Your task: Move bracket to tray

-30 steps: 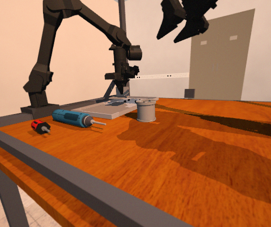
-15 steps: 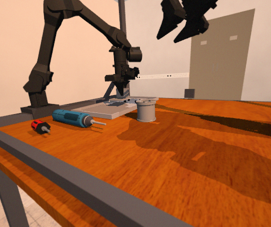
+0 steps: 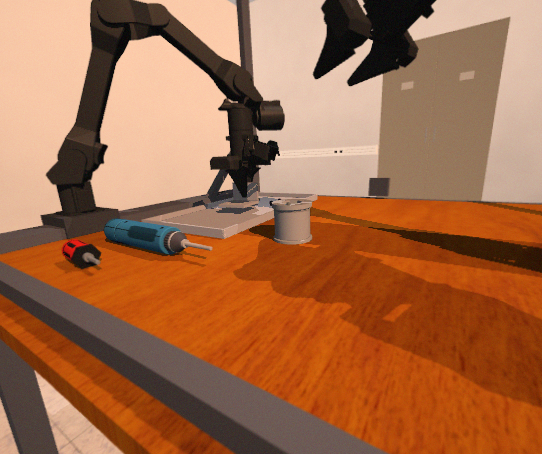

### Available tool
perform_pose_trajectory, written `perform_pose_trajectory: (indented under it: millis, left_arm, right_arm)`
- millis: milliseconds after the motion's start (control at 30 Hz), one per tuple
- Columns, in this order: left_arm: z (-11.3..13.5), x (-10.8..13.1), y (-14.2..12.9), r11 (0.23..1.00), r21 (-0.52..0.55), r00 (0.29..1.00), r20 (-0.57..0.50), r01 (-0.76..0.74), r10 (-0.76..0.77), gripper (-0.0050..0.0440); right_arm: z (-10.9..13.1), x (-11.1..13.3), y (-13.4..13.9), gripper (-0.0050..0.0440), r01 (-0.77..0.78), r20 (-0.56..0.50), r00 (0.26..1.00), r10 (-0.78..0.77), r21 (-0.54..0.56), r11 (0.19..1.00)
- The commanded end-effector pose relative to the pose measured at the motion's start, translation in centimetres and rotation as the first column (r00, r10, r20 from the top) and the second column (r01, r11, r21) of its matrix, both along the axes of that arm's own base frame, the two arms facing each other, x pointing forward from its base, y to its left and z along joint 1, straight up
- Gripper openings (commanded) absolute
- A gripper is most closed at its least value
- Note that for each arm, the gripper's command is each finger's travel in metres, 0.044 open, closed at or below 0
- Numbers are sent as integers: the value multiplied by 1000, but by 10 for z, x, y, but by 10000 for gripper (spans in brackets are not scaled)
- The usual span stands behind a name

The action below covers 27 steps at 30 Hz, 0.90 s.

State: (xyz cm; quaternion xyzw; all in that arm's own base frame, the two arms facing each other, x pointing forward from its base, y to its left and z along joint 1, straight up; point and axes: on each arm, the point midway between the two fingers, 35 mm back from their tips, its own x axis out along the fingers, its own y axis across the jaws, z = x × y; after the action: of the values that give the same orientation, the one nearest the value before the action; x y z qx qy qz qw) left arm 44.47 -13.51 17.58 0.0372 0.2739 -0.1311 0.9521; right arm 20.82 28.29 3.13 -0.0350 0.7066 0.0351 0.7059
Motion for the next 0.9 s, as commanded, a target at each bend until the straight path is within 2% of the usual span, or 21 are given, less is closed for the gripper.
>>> perform_pose_trajectory:
  millis: [0,300,367,400,567,733,867]
  left_arm:
    - [13,1,-1,1000,-8,1000,30,3,-3,440]
    - [13,1,-1,1000,-8,1000,30,3,-3,440]
    - [13,1,-1,1000,-8,1000,30,3,-3,440]
    - [13,1,-1,1000,-8,1000,30,3,-3,440]
    - [13,1,-1,1000,-8,1000,30,3,-3,440]
    - [13,1,-1,1000,-8,1000,30,3,-3,440]
    - [13,1,-1,1000,-8,1000,30,3,-3,440]
  right_arm:
    - [2,0,1,-50,2,8,1000,-2,8,1000]
    - [-6,0,0,-50,2,3,1000,-2,2,1000]
    - [-6,0,0,-50,2,3,1000,-2,2,1000]
    - [2,2,3,-50,0,17,1000,-1,21,1000]
    - [-9,0,0,-50,2,3,1000,-2,2,1000]
    - [-5,2,3,-50,1,15,1000,-2,18,1000]
    - [-11,0,1,-50,1,7,1000,-1,7,1000]
